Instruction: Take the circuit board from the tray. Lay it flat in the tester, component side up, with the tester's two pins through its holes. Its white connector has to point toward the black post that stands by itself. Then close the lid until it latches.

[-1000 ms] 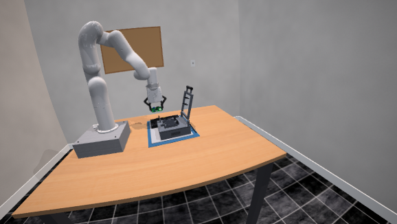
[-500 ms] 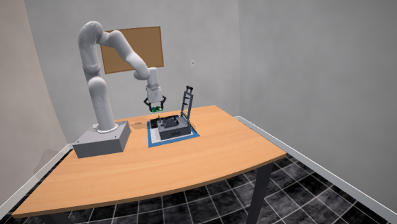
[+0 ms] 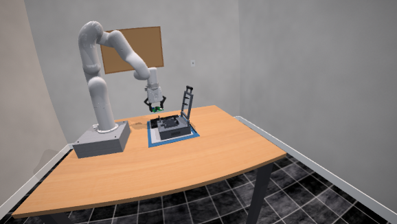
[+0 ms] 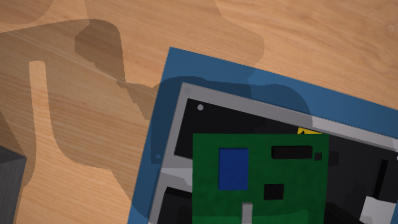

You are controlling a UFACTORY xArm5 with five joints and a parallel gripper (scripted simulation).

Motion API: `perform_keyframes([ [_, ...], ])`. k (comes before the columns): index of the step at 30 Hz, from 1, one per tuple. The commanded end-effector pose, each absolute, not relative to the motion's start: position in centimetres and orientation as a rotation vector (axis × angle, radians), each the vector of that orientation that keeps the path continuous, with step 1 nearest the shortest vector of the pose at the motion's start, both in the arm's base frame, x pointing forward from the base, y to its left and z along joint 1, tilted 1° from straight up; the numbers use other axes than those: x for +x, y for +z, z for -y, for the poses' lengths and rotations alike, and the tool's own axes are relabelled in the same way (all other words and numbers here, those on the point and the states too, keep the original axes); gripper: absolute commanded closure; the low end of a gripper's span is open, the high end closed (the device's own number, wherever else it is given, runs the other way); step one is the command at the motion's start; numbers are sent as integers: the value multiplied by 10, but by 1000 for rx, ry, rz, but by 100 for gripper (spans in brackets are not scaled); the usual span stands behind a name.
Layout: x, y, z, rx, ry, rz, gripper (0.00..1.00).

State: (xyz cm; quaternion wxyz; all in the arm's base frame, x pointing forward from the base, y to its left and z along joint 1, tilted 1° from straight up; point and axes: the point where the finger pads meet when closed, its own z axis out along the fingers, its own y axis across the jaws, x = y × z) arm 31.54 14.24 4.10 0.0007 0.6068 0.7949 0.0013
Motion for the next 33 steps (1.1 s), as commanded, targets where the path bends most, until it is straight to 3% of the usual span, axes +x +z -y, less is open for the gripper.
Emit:
perform_keyframes([
  [1,317,42,-143,1829,8,-2551,21],
  [33,317,42,-143,1098,7,-2939,21],
])
